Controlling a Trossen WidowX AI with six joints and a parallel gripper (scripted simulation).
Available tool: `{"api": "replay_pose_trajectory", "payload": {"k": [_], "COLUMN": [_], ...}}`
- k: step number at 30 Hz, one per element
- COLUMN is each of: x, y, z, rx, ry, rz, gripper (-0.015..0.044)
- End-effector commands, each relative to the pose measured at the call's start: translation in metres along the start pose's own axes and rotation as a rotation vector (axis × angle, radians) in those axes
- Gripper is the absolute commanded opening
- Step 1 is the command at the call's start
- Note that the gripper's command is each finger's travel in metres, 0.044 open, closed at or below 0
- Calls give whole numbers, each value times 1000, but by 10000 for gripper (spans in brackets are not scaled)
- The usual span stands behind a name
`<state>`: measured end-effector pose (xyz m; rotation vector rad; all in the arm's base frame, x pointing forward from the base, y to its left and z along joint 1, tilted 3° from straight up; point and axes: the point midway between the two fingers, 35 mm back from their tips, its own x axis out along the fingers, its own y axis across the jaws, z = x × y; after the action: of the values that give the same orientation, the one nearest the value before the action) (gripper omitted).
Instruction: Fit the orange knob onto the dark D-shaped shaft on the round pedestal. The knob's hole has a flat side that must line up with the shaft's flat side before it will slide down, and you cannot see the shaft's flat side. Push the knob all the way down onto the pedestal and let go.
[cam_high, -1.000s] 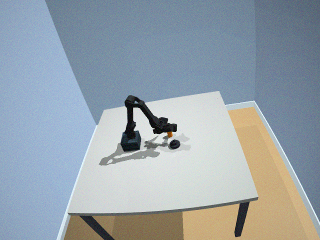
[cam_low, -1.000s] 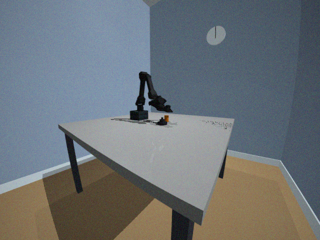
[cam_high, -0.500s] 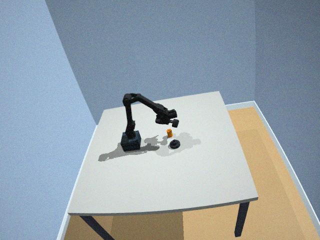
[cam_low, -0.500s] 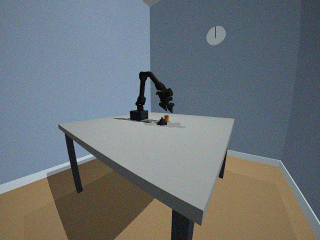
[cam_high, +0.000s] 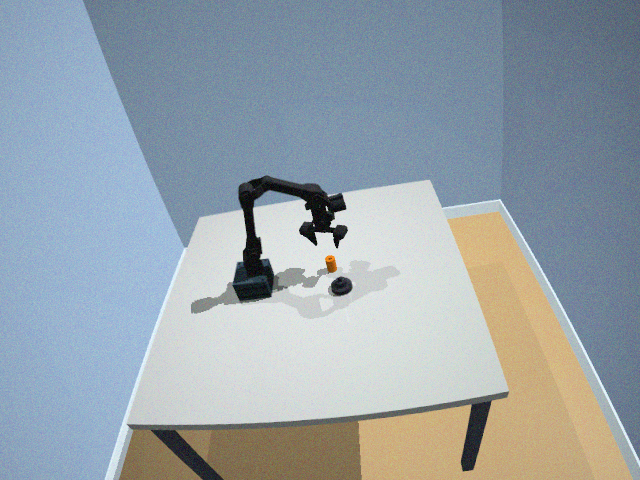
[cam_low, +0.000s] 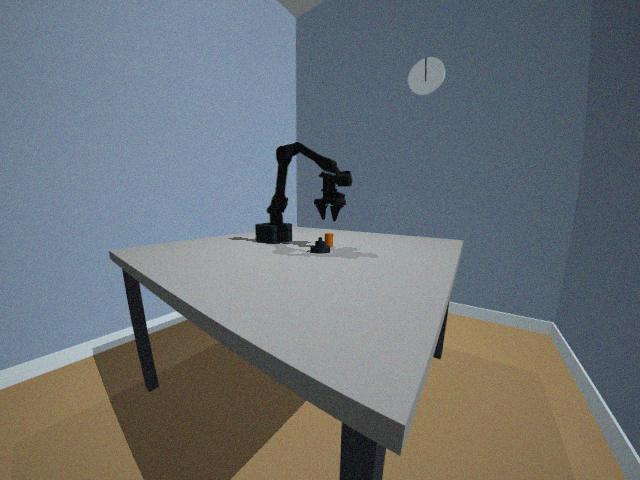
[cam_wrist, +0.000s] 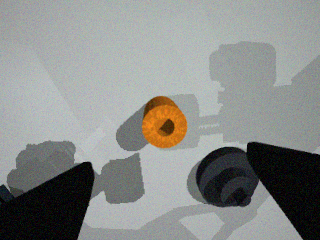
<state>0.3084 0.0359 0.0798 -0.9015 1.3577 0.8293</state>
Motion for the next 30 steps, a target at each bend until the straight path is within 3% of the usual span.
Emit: {"api": "replay_pose_trajectory", "payload": {"k": [1, 13, 24, 30], "x": [-3, 0, 0, 32], "y": [-1, -1, -1, -1], "z": [0, 0, 0, 0], "rx": [19, 1050, 1065, 1065], "ry": [7, 2, 1, 2], "rz": [-10, -12, -12, -13], "gripper": [440, 440, 440, 440]}}
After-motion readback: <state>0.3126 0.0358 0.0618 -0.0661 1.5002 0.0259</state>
